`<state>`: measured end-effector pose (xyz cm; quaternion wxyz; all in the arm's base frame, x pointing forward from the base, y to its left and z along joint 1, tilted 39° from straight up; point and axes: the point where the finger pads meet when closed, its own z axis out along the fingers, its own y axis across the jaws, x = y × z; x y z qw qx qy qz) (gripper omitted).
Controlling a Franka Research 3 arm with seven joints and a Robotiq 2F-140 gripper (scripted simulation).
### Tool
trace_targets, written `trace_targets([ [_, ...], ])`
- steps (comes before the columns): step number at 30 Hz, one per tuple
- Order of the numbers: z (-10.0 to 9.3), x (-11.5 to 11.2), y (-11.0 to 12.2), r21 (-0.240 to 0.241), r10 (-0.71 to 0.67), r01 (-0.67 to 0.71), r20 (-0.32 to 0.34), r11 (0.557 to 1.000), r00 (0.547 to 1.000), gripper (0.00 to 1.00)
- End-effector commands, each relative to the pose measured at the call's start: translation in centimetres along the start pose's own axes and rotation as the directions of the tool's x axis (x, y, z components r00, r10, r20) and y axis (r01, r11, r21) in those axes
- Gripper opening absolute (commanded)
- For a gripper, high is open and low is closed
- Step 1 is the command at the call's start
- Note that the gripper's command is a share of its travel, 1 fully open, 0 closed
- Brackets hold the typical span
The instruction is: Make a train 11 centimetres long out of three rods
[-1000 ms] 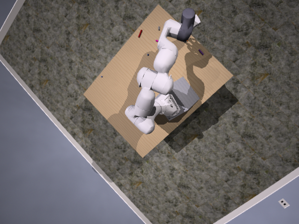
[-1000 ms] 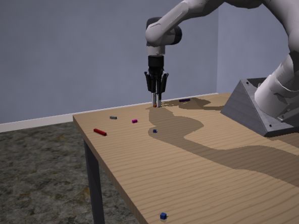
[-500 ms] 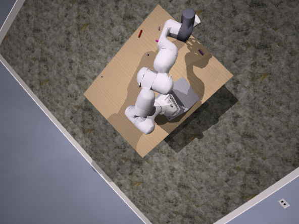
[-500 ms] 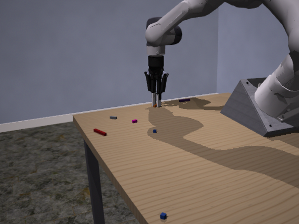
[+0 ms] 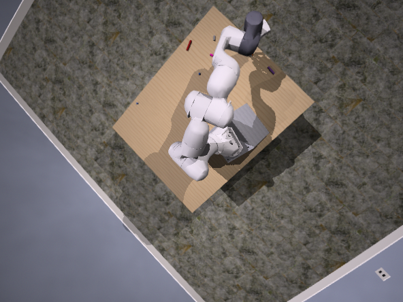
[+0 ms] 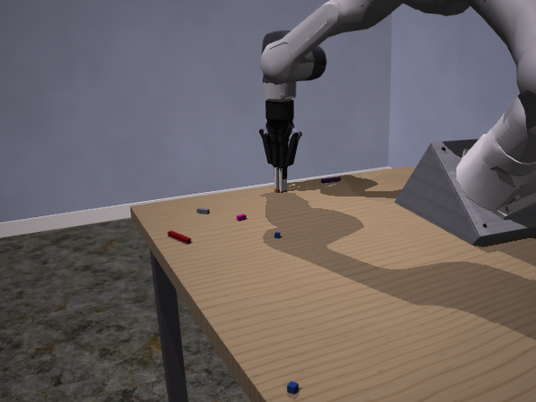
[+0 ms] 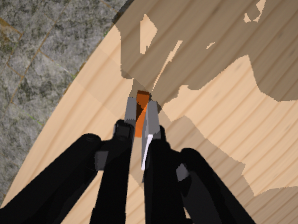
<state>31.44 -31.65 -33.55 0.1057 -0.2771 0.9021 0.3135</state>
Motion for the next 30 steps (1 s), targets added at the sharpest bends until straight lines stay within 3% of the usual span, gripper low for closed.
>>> trace_targets([
  [1, 0.2, 0.1, 0.0, -0.001, -0.003, 0.003, -0.003, 1.0, 1.0, 0.12],
  [25, 0.2, 0.1, 0.0, -0.001, -0.003, 0.003, -0.003, 1.0, 1.0, 0.12],
  [30, -1.1, 0.1, 0.0, -0.001, -0.003, 0.003, -0.003, 1.0, 1.0, 0.12],
])
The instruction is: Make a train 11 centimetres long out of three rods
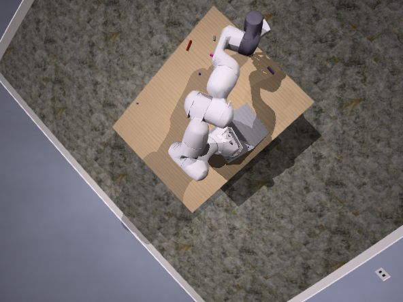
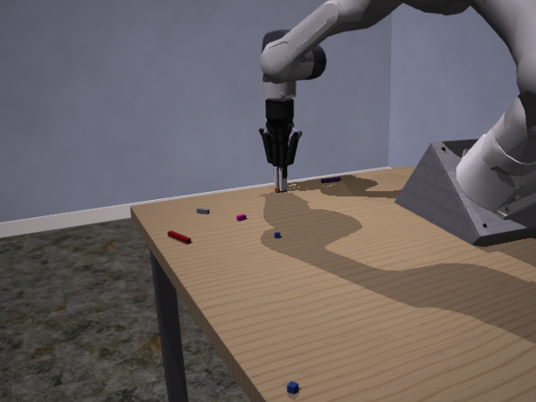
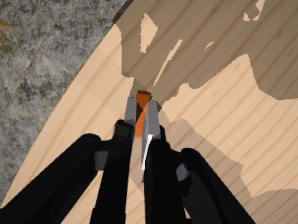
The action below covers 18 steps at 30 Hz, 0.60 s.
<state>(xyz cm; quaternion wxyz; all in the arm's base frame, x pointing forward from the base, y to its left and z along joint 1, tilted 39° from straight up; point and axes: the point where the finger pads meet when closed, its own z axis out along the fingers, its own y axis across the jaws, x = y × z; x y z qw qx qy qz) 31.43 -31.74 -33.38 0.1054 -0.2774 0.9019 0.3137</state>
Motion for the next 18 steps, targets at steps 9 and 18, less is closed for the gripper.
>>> trace_targets([
  [9, -5.7, 0.1, 0.0, 0.0, -0.003, 0.003, -0.002, 1.0, 1.0, 0.12],
  [18, -9.6, 0.1, 0.0, 0.0, -0.003, 0.003, -0.002, 1.0, 1.0, 0.12],
])
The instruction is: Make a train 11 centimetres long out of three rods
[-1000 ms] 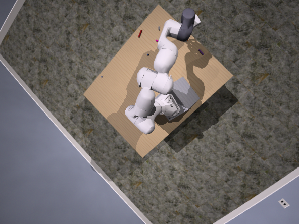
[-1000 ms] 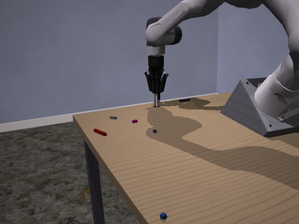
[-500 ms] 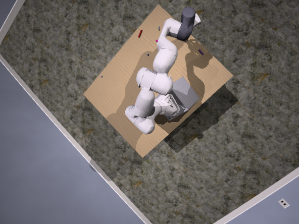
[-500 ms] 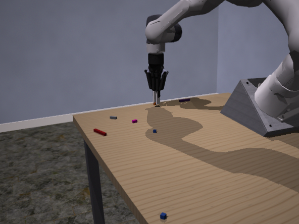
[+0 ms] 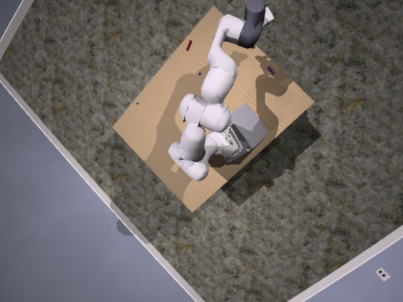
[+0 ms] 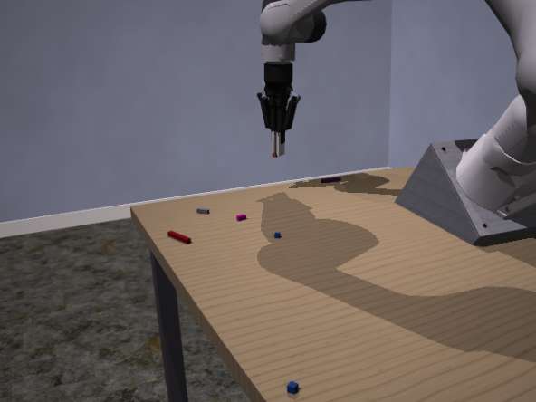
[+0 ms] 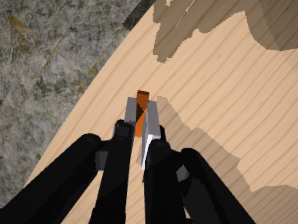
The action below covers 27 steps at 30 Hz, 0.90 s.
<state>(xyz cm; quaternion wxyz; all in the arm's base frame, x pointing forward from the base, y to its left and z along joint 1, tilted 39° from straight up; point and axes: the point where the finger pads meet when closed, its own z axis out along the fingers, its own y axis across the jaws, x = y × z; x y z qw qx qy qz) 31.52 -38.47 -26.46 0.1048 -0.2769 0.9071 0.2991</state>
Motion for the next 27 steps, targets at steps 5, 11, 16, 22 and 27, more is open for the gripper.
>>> trace_targets([
  [5, 0.0, -0.2, 0.9, -0.029, -0.004, 0.004, 0.008, 1.0, 1.0, 0.12],
  [11, -0.1, -0.5, 0.9, -0.029, -0.006, 0.006, 0.009, 1.0, 1.0, 0.12],
  [16, -1.1, -5.8, 1.8, -0.016, -0.054, 0.055, 0.039, 0.998, 0.998, 0.12],
  [22, -2.0, -11.6, 3.5, -0.005, -0.112, 0.113, 0.064, 0.994, 0.992, 0.12],
  [27, -2.6, -16.9, 5.9, 0.001, -0.169, 0.169, 0.078, 0.986, 0.983, 0.12],
])
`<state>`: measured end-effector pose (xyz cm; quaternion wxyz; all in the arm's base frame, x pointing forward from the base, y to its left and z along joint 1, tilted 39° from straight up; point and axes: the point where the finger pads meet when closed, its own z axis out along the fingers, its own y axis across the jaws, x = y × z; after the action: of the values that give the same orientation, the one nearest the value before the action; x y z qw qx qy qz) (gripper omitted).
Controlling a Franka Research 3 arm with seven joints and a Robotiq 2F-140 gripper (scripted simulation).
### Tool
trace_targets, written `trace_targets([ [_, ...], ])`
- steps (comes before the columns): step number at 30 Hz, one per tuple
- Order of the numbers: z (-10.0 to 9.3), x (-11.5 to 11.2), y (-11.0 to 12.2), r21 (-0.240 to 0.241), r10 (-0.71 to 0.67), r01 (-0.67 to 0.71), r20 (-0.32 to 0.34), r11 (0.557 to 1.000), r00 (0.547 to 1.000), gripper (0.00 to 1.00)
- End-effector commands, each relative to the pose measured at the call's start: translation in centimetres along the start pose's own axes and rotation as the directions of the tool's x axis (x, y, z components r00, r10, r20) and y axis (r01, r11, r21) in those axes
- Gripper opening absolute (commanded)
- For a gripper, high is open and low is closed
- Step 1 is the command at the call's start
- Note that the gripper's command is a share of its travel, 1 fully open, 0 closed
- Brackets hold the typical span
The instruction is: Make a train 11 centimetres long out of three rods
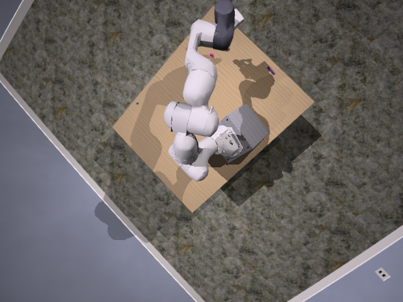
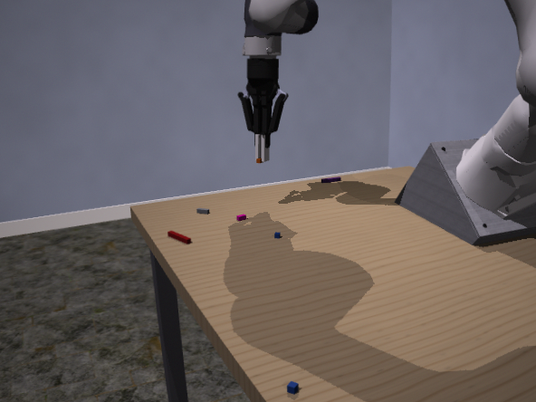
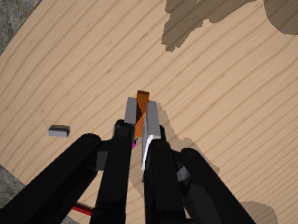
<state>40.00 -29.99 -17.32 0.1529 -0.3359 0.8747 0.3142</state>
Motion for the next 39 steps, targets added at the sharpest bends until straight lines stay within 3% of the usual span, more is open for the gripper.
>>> trace_targets([
  [1, -0.4, -4.1, 0.5, 0.027, -0.033, 0.033, 0.009, 0.999, 0.999, 0.12],
  [9, 0.4, -13.1, 5.4, 0.018, -0.14, 0.14, 0.002, 0.99, 0.99, 0.12],
  [11, 0.4, -13.1, 5.4, 0.018, -0.14, 0.14, 0.002, 0.99, 0.99, 0.12],
  [13, 1.1, -16.3, 8.3, 0.009, -0.187, 0.187, -0.013, 0.982, 0.982, 0.12],
  [18, 2.5, -19.8, 12.9, -0.011, -0.25, 0.25, -0.047, 0.968, 0.967, 0.12],
  [21, 2.8, -20.2, 13.8, -0.015, -0.26, 0.26, -0.055, 0.965, 0.964, 0.12],
  [39, 3.2, -20.2, 13.8, -0.015, -0.261, 0.26, -0.055, 0.965, 0.964, 0.12],
])
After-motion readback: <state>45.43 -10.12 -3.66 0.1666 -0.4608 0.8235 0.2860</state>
